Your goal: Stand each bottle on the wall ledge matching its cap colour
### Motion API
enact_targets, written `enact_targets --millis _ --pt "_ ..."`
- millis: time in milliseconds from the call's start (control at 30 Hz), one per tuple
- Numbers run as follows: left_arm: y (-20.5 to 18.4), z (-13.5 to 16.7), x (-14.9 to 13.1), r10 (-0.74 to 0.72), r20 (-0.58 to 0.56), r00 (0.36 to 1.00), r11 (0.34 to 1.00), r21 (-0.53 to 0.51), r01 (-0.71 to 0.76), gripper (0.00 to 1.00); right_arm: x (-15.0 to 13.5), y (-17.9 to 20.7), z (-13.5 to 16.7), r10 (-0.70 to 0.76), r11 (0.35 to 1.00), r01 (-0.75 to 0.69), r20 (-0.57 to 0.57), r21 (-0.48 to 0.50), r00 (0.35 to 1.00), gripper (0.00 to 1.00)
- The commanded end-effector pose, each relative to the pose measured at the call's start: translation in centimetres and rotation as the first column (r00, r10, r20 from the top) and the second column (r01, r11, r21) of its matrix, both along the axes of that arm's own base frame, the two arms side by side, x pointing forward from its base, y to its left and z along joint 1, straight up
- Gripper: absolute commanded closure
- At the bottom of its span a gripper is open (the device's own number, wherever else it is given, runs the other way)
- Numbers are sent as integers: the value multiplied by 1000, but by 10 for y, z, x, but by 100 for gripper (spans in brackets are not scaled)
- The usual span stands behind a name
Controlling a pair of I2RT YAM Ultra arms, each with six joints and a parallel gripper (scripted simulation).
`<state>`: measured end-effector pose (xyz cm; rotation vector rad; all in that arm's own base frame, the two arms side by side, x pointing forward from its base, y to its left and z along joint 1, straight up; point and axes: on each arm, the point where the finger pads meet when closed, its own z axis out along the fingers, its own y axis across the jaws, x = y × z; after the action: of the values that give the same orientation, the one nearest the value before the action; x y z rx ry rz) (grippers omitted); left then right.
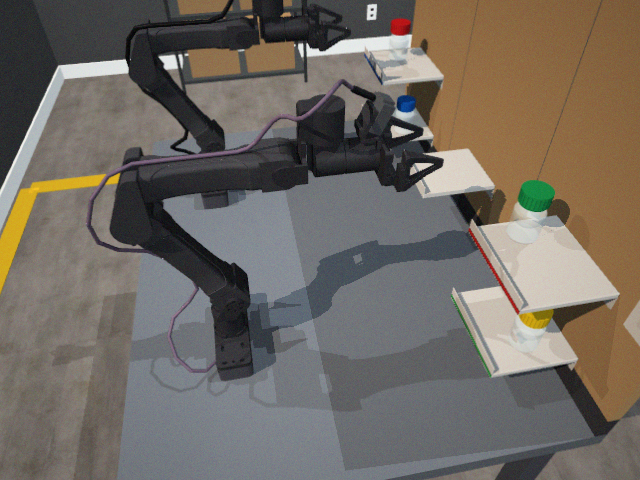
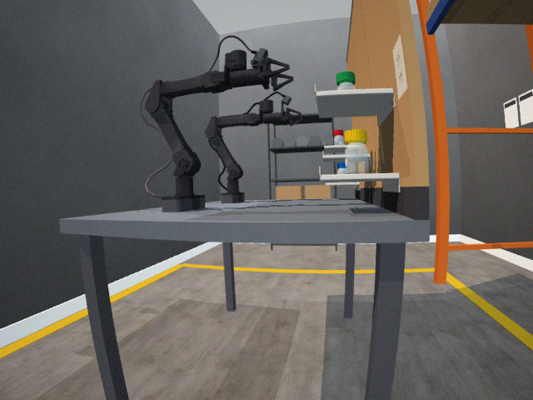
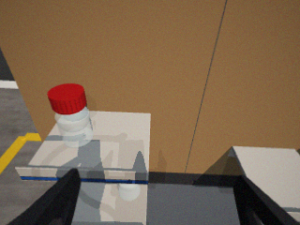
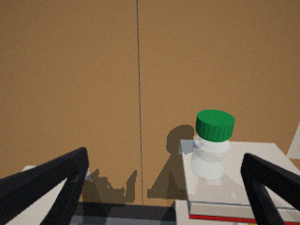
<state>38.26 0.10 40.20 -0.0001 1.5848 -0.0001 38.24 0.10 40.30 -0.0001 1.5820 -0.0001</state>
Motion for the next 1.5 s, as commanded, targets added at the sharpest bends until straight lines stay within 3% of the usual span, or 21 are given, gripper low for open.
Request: enact_targets --millis 0,567,733,1000,1467 --pt "0 5 -1 0 14 1000 1000 0 0 0 -1 0 4 0 1000 0 11 0 1000 0" --pt "0 5 -1 0 14 1000 1000 0 0 0 -1 0 4 0 1000 0 11 0 1000 0" --pt "0 4 -4 -40 -4 999 999 14 40 0 -8 -4 -10 8 1000 -8 -84 -7 996 0" --pt "64 -1 -9 9 -50 999 999 34 -7 0 -26 -54 -9 -84 996 83 -246 -14 966 0" --pt "115 0 -15 104 -63 993 994 43 -101 0 -33 -75 13 -143 990 141 -218 -25 965 0"
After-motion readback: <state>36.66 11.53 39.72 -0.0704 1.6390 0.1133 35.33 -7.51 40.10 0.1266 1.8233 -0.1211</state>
